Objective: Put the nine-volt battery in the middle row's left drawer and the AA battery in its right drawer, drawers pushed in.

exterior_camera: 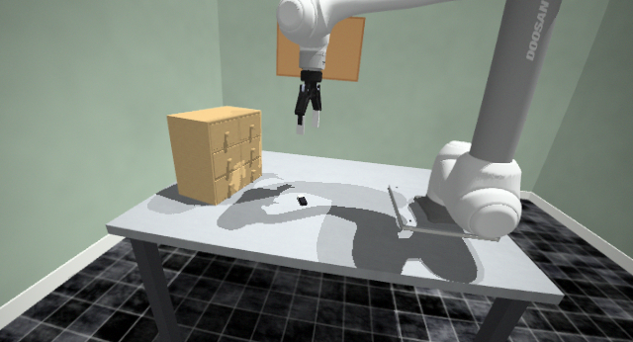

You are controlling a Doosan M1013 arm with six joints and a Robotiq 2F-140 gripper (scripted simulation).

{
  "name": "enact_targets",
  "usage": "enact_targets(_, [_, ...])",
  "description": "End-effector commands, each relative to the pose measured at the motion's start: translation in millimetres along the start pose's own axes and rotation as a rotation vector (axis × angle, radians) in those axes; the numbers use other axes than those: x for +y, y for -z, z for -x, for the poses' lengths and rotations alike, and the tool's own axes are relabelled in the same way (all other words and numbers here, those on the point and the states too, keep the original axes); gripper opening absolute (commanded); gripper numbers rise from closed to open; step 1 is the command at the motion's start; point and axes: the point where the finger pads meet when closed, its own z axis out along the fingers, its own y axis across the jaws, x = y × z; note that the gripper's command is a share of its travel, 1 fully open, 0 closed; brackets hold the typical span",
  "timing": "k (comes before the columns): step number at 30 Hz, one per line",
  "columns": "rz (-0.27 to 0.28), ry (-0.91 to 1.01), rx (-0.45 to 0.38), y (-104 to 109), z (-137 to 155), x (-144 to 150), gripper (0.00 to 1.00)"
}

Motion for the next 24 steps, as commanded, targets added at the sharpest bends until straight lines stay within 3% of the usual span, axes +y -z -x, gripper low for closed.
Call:
enact_targets(1, [0.000, 0.000, 0.000, 0.1, 0.0, 0.0, 1.00])
enact_targets(24, [0.000, 0.000, 0.000, 0.1, 0.0, 0.0, 1.00])
